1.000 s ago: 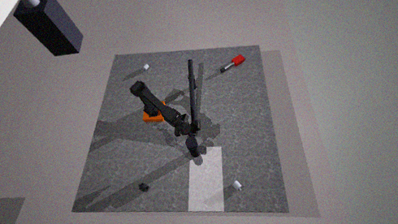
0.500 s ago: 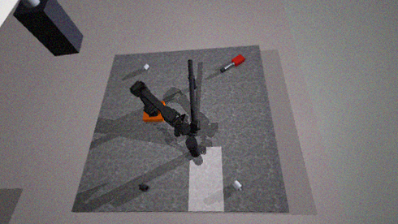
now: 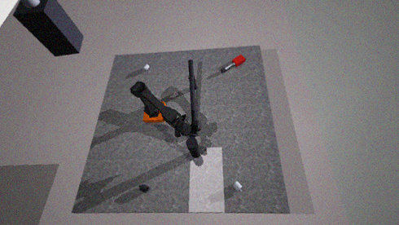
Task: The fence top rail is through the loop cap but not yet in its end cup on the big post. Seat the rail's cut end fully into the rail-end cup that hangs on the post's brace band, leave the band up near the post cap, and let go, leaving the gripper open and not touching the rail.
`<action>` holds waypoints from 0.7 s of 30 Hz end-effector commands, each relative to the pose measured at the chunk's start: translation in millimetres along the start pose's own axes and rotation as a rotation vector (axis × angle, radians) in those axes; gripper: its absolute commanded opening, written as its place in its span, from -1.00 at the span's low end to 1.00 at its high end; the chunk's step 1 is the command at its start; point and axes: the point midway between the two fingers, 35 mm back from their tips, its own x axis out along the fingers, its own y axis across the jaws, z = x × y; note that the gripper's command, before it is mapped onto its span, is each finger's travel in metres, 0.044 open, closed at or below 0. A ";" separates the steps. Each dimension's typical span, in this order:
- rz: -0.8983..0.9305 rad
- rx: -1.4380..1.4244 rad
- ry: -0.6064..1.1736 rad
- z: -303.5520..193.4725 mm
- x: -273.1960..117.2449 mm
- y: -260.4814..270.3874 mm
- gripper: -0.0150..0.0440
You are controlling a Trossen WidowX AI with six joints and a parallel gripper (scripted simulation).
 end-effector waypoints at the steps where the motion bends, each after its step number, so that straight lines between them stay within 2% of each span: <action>1: 0.000 0.000 0.000 -0.1 0.0 -0.1 -0.14; 8: 0.000 -0.001 0.000 2.1 -1.8 -1.4 0.49; 14: -0.003 -0.010 -0.007 23.2 -20.0 -12.4 1.00; 21: -0.005 -0.017 -0.012 40.1 -34.8 -19.2 1.00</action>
